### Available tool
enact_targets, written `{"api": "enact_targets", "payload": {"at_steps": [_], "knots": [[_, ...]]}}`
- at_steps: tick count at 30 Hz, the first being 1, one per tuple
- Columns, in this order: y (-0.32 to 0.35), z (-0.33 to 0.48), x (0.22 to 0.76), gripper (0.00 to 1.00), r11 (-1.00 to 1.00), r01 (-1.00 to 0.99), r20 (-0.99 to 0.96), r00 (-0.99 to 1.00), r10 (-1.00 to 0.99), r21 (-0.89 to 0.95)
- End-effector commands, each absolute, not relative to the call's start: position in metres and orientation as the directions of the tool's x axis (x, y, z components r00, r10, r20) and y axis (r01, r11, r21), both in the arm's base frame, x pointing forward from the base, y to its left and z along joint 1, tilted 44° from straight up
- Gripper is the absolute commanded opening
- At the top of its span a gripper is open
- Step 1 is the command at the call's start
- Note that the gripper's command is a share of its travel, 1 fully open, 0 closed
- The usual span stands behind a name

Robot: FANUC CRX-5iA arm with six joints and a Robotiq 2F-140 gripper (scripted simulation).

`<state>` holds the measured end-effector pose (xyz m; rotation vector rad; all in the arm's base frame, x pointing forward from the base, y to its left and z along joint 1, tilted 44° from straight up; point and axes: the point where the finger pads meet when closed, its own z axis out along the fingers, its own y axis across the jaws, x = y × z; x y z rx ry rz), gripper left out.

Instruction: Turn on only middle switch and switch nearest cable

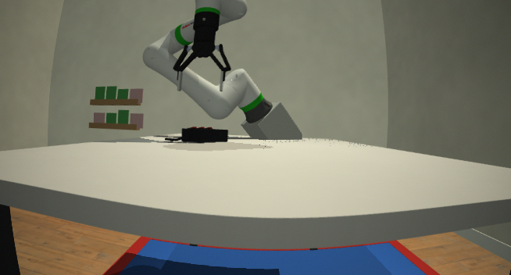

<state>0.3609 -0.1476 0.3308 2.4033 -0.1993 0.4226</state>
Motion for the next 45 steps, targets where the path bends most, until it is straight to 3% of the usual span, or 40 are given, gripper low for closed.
{"api": "enact_targets", "payload": {"at_steps": [1,22,34,39,40,45], "knots": [[-0.147,0.333,0.361,1.0,-0.755,-0.26,0.35,0.936,-0.043,0.602],[-0.148,0.331,0.361,1.0,-0.755,-0.168,0.29,0.956,0.03,0.633],[-0.153,0.316,0.366,1.0,-0.592,0.418,-0.133,0.876,0.464,0.689],[-0.155,0.311,0.368,1.0,-0.515,0.538,-0.231,0.807,0.543,0.667],[-0.156,0.309,0.368,1.0,-0.434,0.644,-0.322,0.725,0.608,0.631],[-0.159,0.3,0.37,1.0,-0.284,0.785,-0.456,0.567,0.685,0.55]]}}
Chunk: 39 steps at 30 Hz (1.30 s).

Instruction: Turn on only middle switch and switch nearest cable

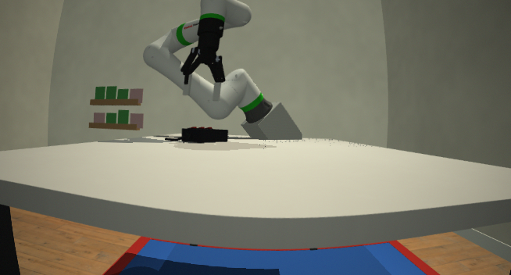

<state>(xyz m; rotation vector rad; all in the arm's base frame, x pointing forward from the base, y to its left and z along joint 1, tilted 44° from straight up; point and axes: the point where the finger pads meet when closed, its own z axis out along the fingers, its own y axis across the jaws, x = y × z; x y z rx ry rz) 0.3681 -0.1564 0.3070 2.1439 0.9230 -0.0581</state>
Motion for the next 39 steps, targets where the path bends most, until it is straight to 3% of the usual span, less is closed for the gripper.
{"api": "enact_targets", "payload": {"at_steps": [1,9,11,12,21,22,28,29,33,39], "knots": [[-0.16,0.298,0.371,1.0,-0.25,0.811,-0.483,0.53,0.698,0.529],[-0.164,0.288,0.373,1.0,0.033,0.948,-0.651,0.193,0.734,0.317],[-0.164,0.288,0.373,1.0,0.033,0.948,-0.651,0.193,0.734,0.317],[-0.164,0.287,0.373,1.0,0.136,0.965,-0.69,0.06,0.721,0.225],[-0.165,0.284,0.374,1.0,0.413,0.909,-0.724,-0.327,0.607,-0.064],[-0.165,0.284,0.374,0.0,0.441,0.892,-0.719,-0.369,0.588,-0.098],[-0.165,0.284,0.374,0.0,0.542,0.809,-0.683,-0.529,0.503,-0.227],[-0.165,0.284,0.374,0.0,0.606,0.73,-0.639,-0.635,0.434,-0.314],[-0.165,0.284,0.374,0.0,0.671,0.621,-0.566,-0.747,0.35,-0.405],[-0.165,0.284,0.374,0.0,0.671,0.621,-0.566,-0.747,0.35,-0.405]]}}
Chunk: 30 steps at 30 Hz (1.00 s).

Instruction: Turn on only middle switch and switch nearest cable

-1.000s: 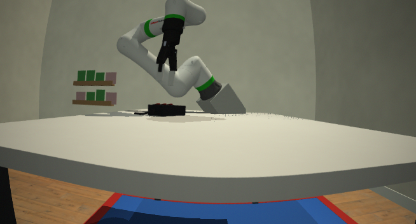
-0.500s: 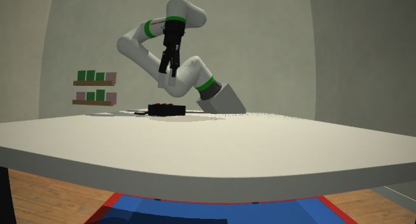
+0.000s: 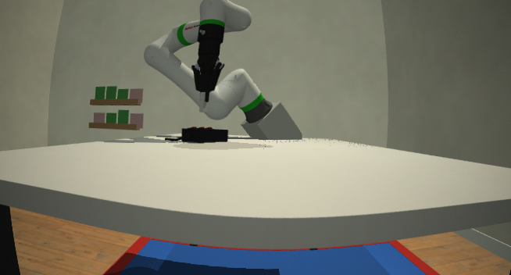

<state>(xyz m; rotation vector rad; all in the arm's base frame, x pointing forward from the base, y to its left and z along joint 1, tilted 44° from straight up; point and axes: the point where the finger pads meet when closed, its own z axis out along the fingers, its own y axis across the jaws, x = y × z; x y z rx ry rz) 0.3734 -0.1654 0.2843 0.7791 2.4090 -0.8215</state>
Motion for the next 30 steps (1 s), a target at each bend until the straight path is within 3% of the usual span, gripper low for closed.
{"api": "enact_targets", "payload": {"at_steps": [1,30], "knots": [[-0.1652,0.2844,0.3735,0.0,0.671,0.621,-0.566,-0.747,0.35,-0.405],[-0.1669,0.2826,0.3742,0.0,0.671,0.621,-0.566,-0.747,0.35,-0.405]]}}
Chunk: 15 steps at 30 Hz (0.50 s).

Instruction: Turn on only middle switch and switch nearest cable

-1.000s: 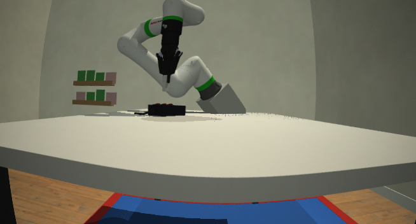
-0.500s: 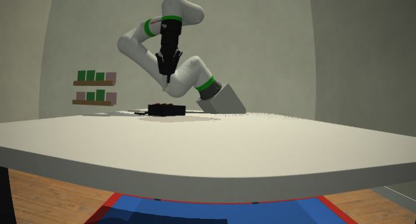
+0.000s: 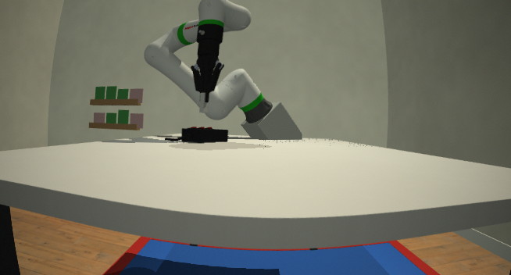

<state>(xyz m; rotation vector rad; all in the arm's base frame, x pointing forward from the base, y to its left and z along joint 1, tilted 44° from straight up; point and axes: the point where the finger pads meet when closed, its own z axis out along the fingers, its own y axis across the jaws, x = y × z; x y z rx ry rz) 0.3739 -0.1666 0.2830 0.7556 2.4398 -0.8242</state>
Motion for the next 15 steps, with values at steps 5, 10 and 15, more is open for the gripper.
{"api": "enact_targets", "payload": {"at_steps": [5,10,15], "knots": [[-0.1694,0.2799,0.3751,0.0,0.671,0.621,-0.566,-0.747,0.349,-0.405],[-0.1714,0.2778,0.3758,0.0,0.671,0.621,-0.566,-0.747,0.349,-0.405],[-0.1755,0.2735,0.3773,0.0,0.671,0.621,-0.566,-0.747,0.349,-0.405]]}}
